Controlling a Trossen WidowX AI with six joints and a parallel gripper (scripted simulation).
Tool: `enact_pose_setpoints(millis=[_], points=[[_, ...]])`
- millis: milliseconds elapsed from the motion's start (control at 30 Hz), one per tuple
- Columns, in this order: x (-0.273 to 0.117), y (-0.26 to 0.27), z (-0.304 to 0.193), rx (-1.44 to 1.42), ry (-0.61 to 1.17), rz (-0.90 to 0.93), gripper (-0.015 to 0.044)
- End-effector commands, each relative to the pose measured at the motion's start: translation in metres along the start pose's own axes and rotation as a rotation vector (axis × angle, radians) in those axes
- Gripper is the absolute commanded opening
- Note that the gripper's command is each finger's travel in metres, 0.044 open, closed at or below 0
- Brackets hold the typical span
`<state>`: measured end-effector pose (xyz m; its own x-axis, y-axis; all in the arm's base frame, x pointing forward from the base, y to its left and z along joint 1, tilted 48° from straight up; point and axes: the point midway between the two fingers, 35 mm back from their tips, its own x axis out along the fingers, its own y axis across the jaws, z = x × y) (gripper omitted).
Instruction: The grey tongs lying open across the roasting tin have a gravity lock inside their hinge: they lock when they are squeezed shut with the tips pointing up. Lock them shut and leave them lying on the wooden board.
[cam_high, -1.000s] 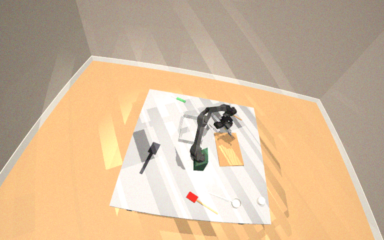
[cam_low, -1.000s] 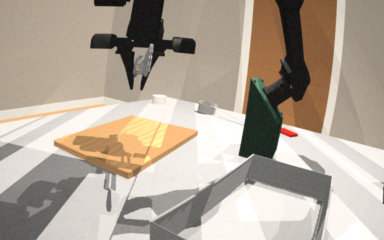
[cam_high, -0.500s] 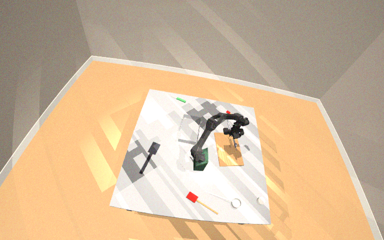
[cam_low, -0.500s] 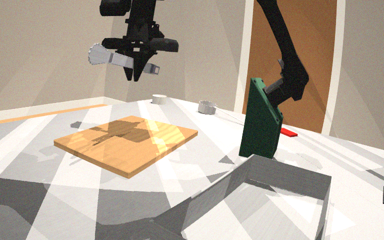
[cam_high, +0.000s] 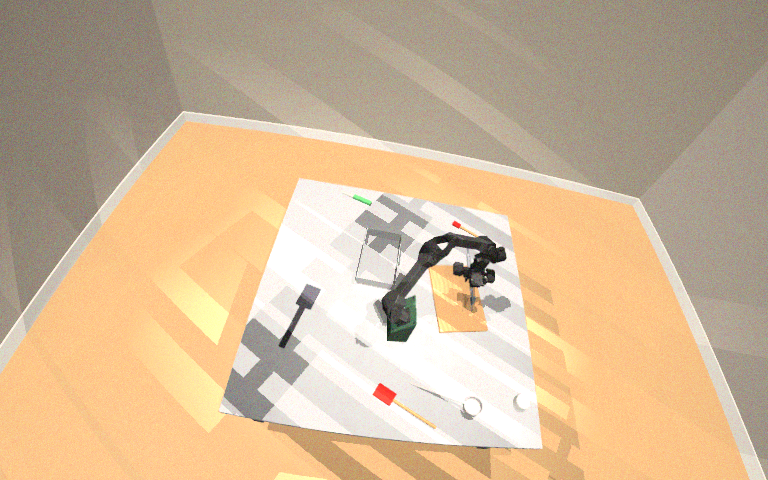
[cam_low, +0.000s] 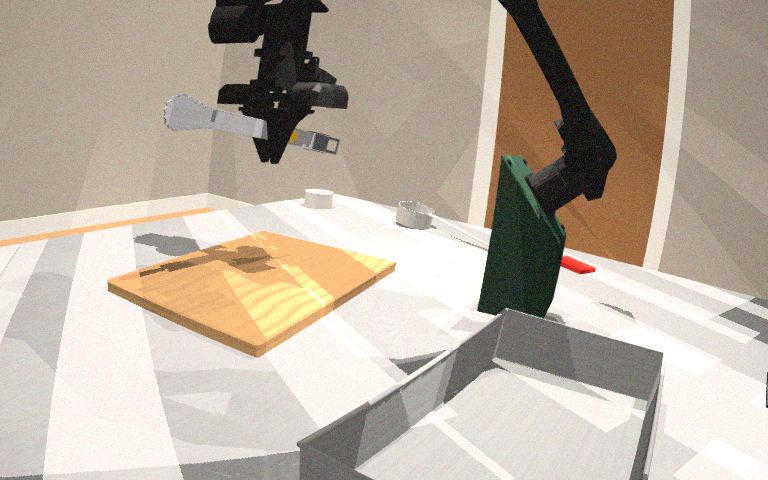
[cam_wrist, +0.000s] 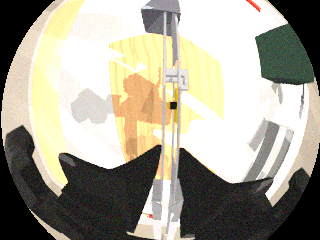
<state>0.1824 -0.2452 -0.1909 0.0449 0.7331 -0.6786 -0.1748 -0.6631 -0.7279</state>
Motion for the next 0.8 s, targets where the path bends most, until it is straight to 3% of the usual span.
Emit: enact_pose_setpoints(millis=[0, 767], points=[[-0.002, 0.004, 0.0, 0.016, 0.047, 0.008, -0.015], [0.011, 0.027, 0.008, 0.062, 0.654, 0.005, -0.015]])
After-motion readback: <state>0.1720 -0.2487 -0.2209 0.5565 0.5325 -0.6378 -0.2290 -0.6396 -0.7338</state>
